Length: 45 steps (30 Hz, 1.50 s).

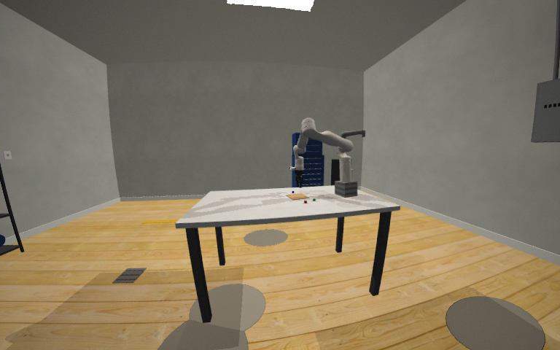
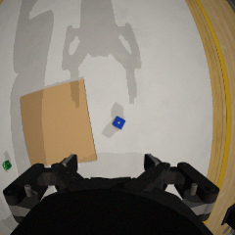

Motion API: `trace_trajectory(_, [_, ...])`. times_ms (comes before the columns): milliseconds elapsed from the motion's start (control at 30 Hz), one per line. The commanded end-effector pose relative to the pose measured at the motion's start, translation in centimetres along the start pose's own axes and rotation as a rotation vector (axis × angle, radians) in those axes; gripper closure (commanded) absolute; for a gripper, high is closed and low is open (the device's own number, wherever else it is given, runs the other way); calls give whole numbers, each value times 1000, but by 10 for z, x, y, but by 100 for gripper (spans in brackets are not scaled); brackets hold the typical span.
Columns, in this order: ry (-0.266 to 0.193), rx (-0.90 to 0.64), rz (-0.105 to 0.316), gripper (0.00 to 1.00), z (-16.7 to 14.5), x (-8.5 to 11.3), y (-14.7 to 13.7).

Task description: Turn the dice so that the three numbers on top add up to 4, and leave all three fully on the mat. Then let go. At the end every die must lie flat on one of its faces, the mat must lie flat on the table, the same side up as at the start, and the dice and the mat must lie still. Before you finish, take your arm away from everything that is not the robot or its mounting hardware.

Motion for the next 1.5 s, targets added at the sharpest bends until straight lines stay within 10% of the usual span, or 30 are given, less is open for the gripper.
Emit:
trace_trajectory(0, [-16, -7, -8, 0, -5, -12, 5])
trace_trajectory(1467, [-16, -7, -8, 0, -5, -16, 5])
Point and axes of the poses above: the point where the finger pads meet when closed, its own x axis back along the fingers, its own y axis across the jaws, z = x × y, the point moved 6 cm from there along x, back along the fingers, and after that the axes turned 7 degrees about -x, right-handed, at the moved point
